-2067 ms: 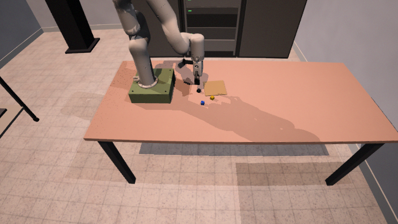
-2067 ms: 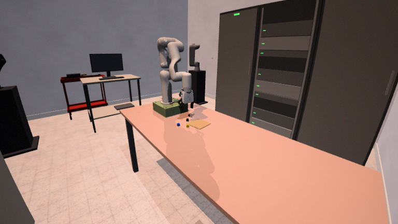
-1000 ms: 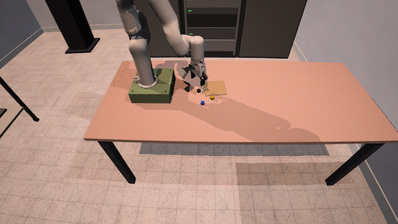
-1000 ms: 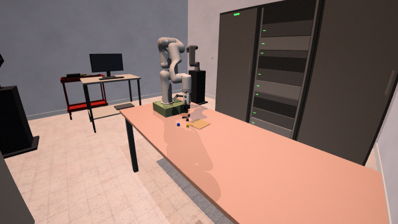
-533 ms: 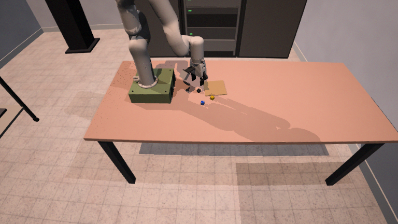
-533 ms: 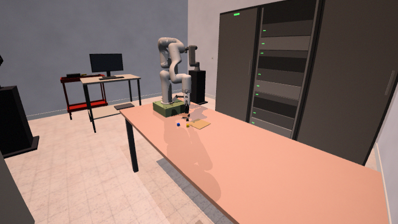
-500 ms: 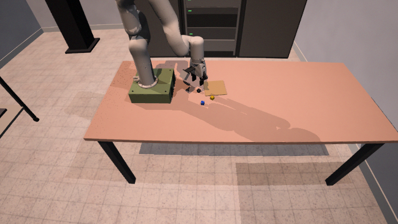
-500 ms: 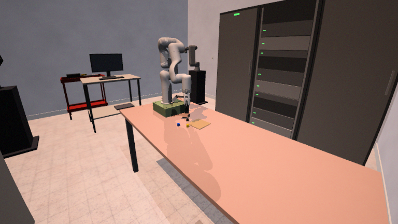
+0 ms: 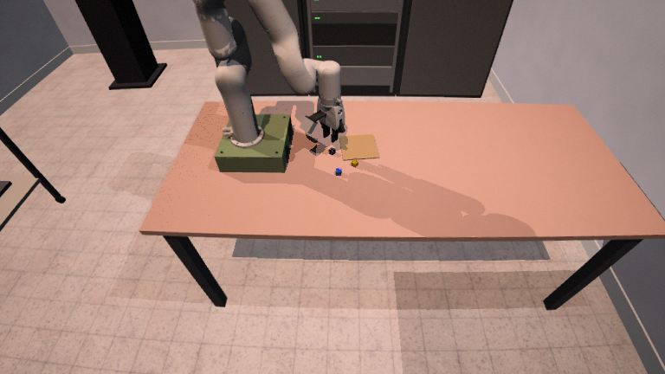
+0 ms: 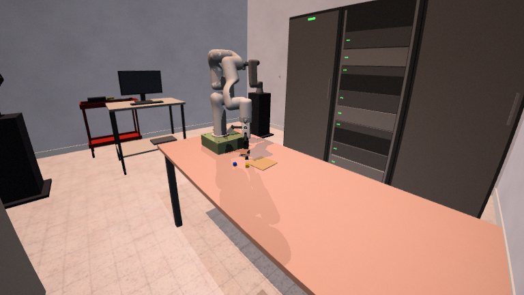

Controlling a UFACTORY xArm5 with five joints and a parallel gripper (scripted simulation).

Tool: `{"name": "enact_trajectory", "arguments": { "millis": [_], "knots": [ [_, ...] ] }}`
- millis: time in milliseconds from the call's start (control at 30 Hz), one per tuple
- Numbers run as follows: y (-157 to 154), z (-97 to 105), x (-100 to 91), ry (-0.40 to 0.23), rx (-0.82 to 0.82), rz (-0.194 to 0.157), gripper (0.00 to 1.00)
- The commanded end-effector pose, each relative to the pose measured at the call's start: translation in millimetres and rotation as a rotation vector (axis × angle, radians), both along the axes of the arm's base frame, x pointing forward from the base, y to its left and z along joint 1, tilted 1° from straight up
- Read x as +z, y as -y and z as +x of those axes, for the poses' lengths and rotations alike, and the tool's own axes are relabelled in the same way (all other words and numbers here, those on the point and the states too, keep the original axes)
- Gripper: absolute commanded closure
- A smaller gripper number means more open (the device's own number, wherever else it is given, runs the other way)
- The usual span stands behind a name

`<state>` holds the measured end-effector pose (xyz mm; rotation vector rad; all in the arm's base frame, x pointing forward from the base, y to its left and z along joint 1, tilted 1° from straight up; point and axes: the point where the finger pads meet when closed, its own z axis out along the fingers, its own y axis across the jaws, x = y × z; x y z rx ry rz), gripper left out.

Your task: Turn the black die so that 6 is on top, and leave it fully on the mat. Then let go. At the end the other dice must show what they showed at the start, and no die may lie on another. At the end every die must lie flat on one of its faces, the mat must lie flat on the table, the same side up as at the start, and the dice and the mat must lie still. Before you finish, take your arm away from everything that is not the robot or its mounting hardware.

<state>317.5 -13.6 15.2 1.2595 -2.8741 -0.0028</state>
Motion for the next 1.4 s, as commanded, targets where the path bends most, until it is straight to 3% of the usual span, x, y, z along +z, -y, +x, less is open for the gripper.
{"name": "enact_trajectory", "arguments": {
  "millis": [0, 967, 1367],
  "knots": [
    [0.0, 1.2, 0.7, 0.003, 0.000, 0.000, 0.64],
    [0.2, 1.0, -3.8, 0.004, 0.000, 0.000, 0.64],
    [0.9, 0.8, -19.1, 0.004, 0.000, 0.000, 0.64]
  ]
}}
